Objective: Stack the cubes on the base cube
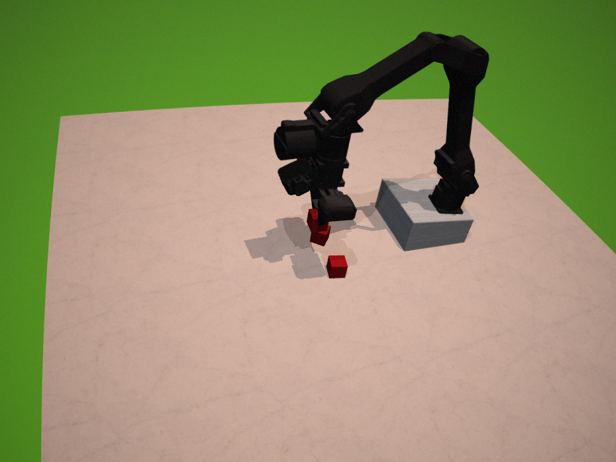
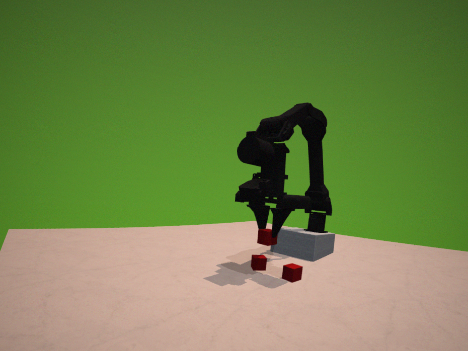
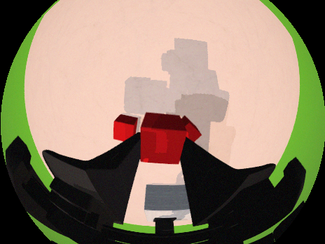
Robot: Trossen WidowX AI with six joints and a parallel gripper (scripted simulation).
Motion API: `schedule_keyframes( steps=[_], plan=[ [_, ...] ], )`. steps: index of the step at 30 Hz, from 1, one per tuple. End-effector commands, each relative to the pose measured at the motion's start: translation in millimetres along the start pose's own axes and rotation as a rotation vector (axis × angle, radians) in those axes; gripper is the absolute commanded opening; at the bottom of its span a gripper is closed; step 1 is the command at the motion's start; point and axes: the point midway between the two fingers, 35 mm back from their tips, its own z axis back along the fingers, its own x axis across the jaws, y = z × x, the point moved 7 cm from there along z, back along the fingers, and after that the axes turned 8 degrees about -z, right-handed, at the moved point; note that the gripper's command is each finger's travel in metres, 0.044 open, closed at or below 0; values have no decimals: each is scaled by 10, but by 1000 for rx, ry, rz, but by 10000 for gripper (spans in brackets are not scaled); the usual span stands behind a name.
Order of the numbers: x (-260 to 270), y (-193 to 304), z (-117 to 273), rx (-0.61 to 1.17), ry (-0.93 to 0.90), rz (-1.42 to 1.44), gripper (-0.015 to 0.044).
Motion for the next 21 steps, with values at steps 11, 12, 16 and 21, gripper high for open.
schedule_keyframes(
  steps=[11,12,16,21],
  plan=[
    [408,156,-114,10,-6,426,105],
    [438,169,-121,10,-7,458,105],
    [555,224,-148,11,-8,584,105],
    [654,275,-172,11,-10,694,105]
  ],
)
